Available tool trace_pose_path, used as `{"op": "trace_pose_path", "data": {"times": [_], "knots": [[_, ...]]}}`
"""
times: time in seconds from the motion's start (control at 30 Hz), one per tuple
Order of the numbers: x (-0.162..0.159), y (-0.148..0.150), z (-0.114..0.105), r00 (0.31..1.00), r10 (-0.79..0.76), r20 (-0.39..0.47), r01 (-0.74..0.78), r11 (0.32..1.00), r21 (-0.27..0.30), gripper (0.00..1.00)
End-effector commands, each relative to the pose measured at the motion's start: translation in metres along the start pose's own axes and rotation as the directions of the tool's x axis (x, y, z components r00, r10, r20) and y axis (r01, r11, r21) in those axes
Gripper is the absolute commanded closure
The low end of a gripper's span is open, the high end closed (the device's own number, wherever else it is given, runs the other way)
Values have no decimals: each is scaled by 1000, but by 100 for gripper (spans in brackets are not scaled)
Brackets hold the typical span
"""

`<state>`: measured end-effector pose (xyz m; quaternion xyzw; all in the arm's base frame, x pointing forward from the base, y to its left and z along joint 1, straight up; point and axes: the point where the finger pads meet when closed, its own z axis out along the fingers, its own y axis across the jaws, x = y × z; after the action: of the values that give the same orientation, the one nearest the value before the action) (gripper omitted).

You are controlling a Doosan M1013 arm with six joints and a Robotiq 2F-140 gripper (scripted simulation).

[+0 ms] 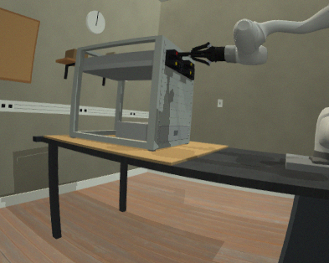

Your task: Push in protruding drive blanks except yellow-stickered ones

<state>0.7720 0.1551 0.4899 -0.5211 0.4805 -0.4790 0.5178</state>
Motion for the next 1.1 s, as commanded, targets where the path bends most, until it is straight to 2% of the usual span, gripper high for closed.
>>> {"op": "trace_pose_path", "data": {"times": [0.0,1.07], "knots": [[0,-1,3,1000,1,0,-1,1000,1,90],[0,-1,19,1000,1,0,-1,1000,1,90]]}}
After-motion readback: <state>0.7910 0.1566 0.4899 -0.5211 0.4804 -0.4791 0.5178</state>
